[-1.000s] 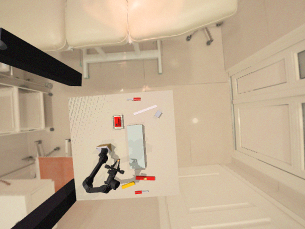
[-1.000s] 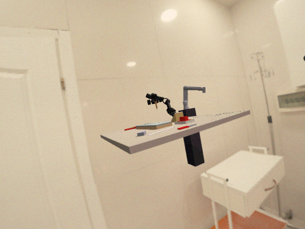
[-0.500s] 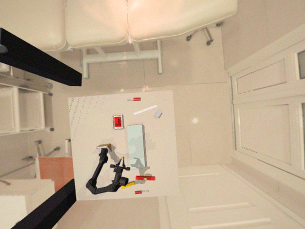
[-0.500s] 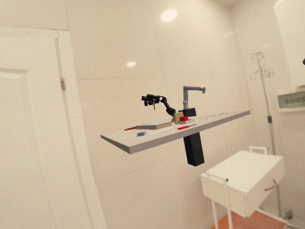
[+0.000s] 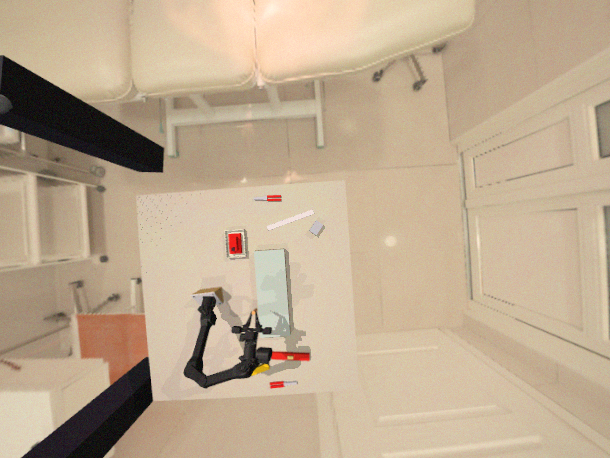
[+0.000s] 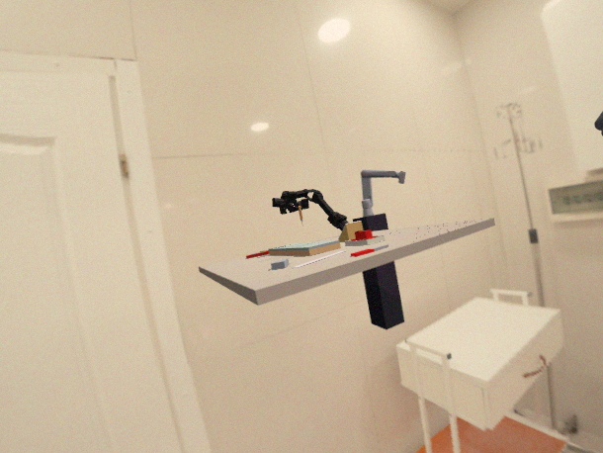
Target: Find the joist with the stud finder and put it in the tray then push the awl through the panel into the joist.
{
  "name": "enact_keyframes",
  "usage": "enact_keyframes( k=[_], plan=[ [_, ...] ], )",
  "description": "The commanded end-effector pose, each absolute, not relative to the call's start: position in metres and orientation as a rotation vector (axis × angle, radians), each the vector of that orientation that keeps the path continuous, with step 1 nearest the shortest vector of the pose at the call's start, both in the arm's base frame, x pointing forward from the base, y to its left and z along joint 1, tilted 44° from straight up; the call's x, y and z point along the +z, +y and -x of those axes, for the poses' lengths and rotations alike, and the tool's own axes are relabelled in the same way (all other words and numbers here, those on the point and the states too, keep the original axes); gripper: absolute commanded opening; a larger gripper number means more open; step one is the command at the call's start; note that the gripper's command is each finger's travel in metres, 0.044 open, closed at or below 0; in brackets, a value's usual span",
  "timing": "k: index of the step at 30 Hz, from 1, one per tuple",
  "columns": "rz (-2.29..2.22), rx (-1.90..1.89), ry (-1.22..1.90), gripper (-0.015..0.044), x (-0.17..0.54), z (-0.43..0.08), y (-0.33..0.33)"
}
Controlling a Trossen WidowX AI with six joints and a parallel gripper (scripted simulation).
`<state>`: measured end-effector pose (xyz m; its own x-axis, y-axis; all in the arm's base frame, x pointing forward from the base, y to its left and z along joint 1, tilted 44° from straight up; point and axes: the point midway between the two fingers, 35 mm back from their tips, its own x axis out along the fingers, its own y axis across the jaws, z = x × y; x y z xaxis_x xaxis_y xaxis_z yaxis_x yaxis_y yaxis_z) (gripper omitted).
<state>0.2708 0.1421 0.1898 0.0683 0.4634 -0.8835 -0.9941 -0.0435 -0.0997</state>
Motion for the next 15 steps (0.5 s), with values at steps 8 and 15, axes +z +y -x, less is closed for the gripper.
enact_keyframes(
  k=[8,15],
  plan=[
    [0.882,1.513,0.683,0.0000,0.172,-0.307,0.140],
    [0.842,1.577,0.620,0.0000,0.157,-0.329,0.135]
  ],
)
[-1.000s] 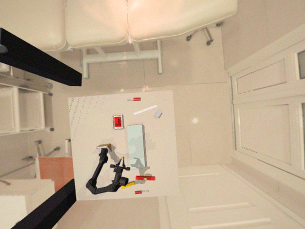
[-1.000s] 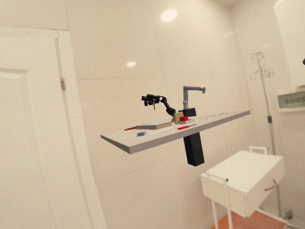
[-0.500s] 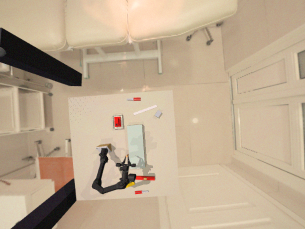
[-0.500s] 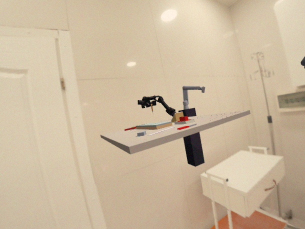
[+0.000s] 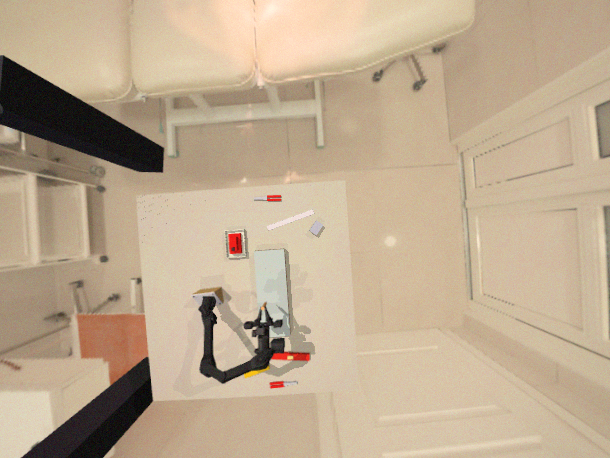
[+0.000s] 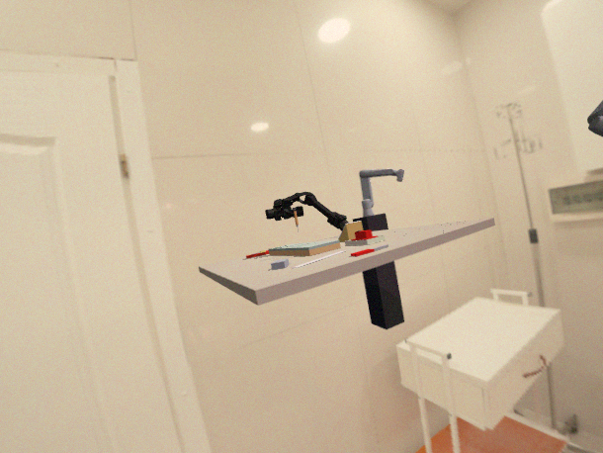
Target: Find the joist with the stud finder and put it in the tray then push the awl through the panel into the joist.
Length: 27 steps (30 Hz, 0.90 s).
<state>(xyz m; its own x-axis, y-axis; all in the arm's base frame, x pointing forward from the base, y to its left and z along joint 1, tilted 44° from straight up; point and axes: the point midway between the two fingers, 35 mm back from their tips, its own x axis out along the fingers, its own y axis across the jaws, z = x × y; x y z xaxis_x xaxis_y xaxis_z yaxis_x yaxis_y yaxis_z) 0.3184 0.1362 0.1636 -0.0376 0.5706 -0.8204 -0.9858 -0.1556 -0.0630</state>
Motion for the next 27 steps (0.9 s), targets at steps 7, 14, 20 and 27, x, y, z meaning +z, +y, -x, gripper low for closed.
enact_keyframes(
  k=[7,14,20,27],
  plan=[
    [0.832,1.589,0.605,0.0000,0.154,-0.334,0.133],
    [0.833,1.589,0.606,0.0000,0.152,-0.335,0.131],
    [0.833,1.588,0.606,0.0000,0.146,-0.336,0.126],
    [0.834,1.588,0.606,0.0000,0.140,-0.338,0.120]
  ],
)
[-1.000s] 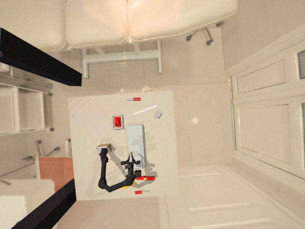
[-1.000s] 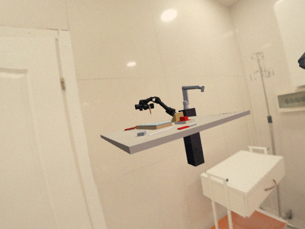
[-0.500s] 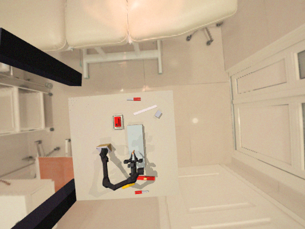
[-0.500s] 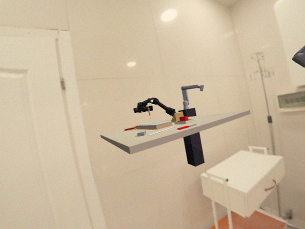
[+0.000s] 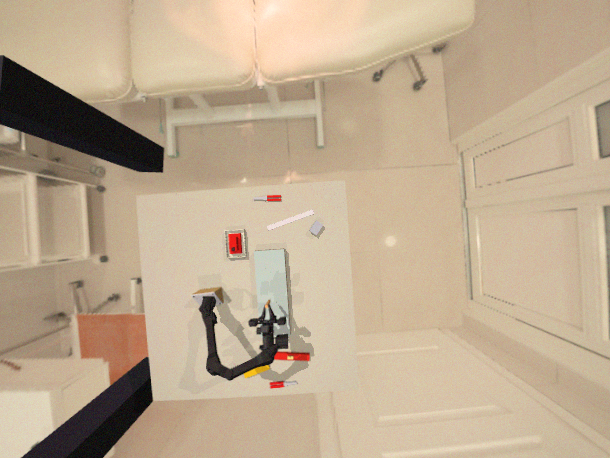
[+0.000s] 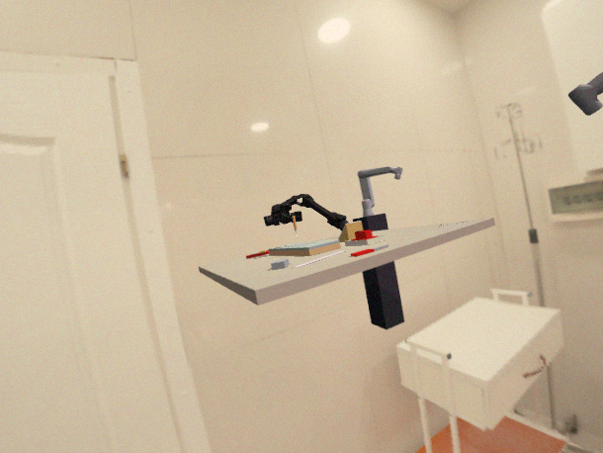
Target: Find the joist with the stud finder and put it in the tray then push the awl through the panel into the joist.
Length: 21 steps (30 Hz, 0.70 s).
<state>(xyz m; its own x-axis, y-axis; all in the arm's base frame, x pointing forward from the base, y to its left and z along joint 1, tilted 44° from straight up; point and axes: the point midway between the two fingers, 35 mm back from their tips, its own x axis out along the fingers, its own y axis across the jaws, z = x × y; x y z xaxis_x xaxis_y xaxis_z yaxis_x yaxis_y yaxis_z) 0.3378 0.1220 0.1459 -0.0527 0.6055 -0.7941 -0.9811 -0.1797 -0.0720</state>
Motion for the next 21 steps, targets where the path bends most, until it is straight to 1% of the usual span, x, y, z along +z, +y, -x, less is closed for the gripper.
enact_keyframes(
  k=[1,21],
  plan=[
    [0.834,1.588,0.606,0.0000,0.139,-0.338,0.119],
    [0.834,1.588,0.607,0.0000,0.123,-0.342,0.104]
  ],
)
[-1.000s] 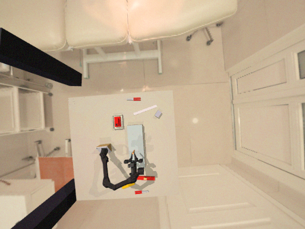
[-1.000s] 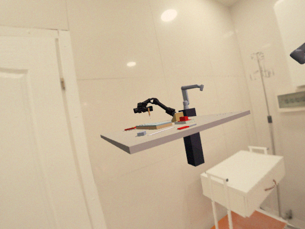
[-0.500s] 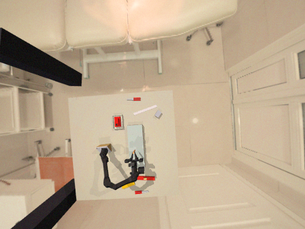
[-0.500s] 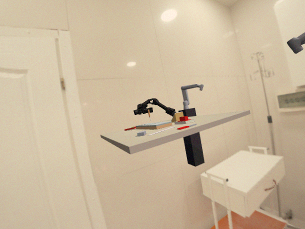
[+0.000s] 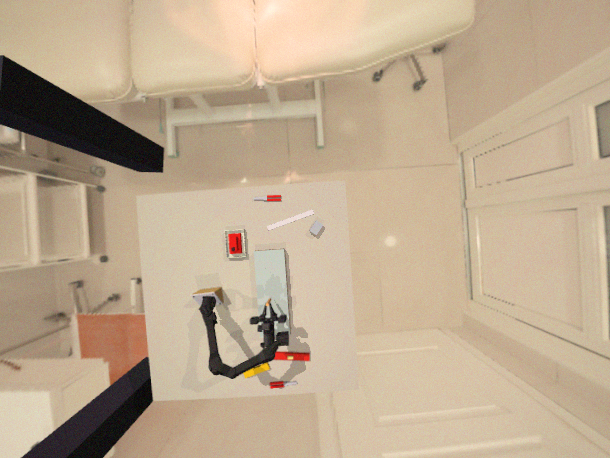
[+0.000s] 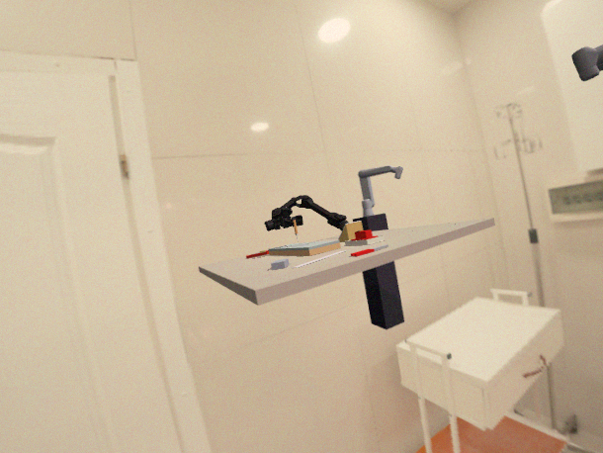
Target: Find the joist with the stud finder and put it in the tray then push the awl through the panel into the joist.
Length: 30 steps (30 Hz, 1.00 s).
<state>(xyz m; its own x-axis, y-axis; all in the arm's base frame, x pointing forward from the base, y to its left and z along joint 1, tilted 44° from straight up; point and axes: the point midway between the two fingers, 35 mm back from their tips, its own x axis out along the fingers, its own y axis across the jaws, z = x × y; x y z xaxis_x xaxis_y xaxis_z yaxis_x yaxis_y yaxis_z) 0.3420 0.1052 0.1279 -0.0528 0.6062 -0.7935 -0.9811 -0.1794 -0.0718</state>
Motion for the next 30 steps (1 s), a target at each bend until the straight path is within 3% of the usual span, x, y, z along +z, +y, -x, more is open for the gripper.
enact_keyframes(
  k=[1,30],
  plan=[
    [0.835,1.588,0.607,0.0000,0.122,-0.342,0.103],
    [0.835,1.588,0.607,0.0000,0.101,-0.346,0.083]
  ],
)
